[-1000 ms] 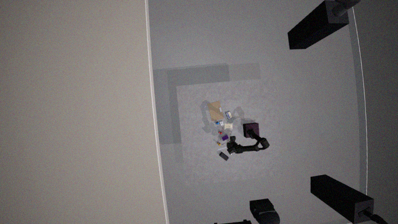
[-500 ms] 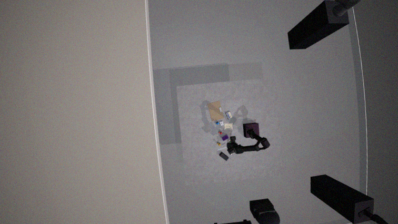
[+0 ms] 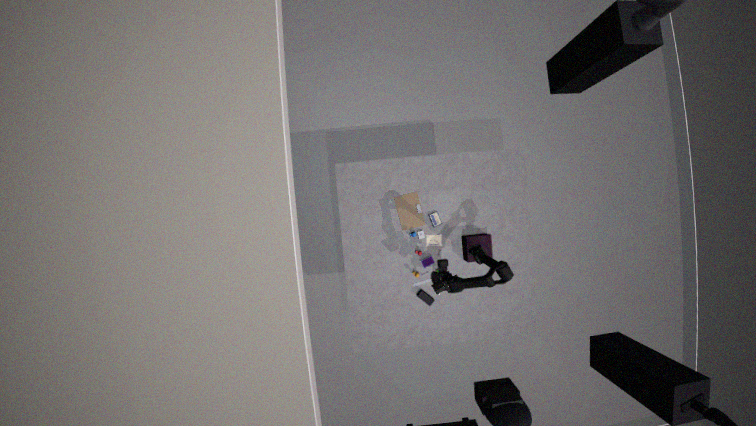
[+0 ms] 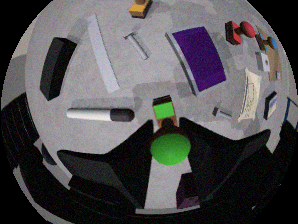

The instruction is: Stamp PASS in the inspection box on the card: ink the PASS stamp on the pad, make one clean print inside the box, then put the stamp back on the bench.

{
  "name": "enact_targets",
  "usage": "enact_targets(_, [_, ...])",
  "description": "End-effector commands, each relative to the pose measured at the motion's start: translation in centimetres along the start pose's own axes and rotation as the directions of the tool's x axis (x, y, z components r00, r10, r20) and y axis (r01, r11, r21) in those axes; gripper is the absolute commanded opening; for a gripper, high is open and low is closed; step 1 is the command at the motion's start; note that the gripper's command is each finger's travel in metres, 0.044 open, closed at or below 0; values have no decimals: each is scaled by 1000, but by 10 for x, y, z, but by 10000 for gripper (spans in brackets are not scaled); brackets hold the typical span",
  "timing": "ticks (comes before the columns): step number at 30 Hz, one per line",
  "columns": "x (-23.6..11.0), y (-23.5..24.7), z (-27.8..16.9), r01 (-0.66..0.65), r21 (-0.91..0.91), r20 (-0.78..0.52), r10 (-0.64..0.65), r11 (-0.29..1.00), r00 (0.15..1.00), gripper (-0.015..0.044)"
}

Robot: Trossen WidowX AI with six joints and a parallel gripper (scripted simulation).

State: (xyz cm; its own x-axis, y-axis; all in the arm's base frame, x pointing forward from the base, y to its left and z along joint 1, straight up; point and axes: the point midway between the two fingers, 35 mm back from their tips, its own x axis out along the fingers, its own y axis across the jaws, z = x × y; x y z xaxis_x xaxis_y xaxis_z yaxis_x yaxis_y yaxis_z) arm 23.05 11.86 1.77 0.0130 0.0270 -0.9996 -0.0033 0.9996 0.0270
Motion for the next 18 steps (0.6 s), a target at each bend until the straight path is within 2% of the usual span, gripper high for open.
enact_targets(1, [-3,1,0,-7,-3,-1,7,1000,1000,0])
enact_targets(18, [-11,1,0,-10,-3,-1,10,1000,1000,0])
